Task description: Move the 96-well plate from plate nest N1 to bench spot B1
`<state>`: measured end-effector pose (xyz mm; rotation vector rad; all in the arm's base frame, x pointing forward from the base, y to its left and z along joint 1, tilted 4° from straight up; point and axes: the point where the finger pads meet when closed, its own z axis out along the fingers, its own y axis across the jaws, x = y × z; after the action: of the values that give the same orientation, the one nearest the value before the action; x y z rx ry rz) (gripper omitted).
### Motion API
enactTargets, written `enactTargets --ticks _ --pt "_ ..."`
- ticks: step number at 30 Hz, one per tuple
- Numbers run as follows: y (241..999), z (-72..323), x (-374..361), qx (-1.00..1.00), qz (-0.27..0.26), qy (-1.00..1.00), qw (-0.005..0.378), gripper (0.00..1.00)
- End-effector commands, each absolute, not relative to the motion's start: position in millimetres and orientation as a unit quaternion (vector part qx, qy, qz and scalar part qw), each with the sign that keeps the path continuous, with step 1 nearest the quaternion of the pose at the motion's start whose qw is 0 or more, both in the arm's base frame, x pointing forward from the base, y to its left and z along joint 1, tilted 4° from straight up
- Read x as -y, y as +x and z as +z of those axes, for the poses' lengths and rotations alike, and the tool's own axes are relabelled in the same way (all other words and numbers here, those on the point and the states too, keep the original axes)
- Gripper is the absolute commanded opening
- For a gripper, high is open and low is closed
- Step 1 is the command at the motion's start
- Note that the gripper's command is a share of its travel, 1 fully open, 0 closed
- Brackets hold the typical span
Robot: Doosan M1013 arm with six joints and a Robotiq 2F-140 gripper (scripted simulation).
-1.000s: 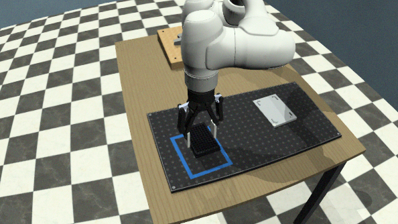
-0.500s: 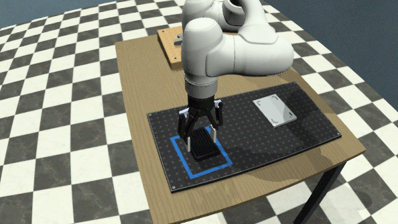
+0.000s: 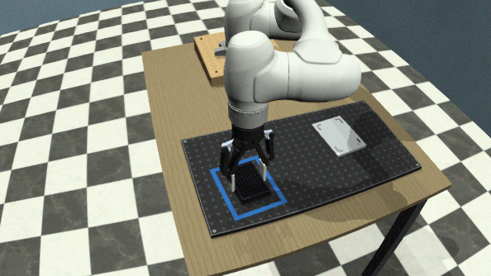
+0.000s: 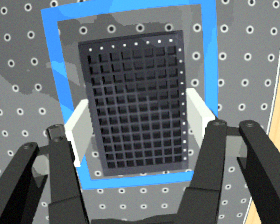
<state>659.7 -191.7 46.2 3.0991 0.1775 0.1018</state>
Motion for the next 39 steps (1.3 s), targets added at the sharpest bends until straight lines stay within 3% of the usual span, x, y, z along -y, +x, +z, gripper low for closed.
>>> enactTargets --ticks 1,39 --pt "659.8 45.9 191.7 -0.057 0.033 0.998 0.018 0.0" --pt "660.0 42.4 191.7 -0.057 0.033 0.998 0.018 0.0"
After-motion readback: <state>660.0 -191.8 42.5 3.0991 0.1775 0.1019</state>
